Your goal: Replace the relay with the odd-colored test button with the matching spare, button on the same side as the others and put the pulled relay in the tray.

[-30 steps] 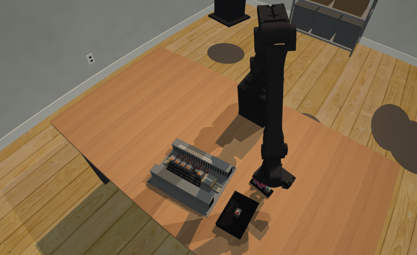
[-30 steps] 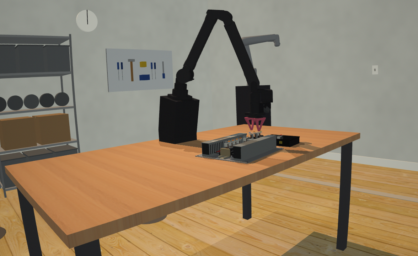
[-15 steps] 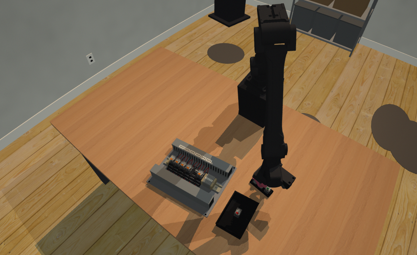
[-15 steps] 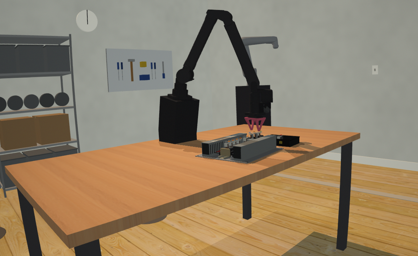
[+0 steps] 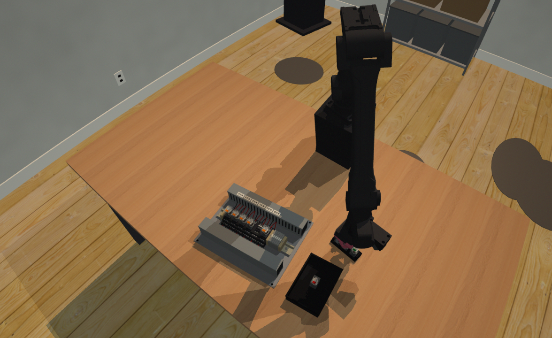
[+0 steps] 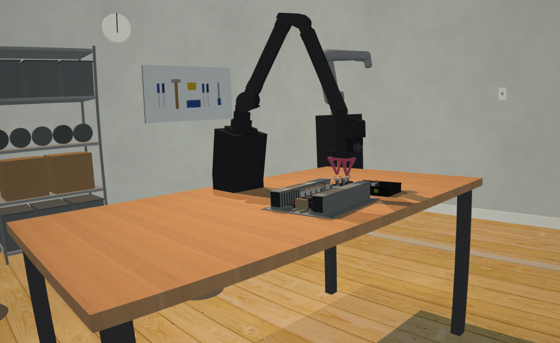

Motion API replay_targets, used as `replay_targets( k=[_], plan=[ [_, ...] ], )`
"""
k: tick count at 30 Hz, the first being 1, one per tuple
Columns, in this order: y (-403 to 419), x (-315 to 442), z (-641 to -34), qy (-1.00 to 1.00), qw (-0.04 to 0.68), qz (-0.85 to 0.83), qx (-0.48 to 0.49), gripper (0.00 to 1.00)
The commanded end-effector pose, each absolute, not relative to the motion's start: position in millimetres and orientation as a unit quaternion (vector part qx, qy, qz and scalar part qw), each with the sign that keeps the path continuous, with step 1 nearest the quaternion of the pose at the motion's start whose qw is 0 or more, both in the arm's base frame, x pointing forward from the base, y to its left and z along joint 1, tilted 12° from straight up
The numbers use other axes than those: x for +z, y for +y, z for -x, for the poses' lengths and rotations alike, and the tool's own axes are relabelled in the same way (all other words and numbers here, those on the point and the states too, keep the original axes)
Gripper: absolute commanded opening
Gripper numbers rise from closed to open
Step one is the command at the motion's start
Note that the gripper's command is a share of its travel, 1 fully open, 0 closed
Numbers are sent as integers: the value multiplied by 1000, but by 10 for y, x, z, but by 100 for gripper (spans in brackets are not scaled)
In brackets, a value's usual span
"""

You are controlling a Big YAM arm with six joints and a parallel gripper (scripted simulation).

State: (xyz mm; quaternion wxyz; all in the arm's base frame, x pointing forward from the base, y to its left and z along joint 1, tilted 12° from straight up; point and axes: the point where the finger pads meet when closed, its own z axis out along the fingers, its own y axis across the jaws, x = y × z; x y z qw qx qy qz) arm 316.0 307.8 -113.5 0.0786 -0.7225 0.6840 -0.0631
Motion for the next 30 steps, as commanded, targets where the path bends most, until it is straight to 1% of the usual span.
replay_targets(
  k=[1,30],
  plan=[
    [3121,-1051,-3228,682,92,723,-61,59],
    [3158,-1384,-3305,681,91,724,-61,59]
  ],
)
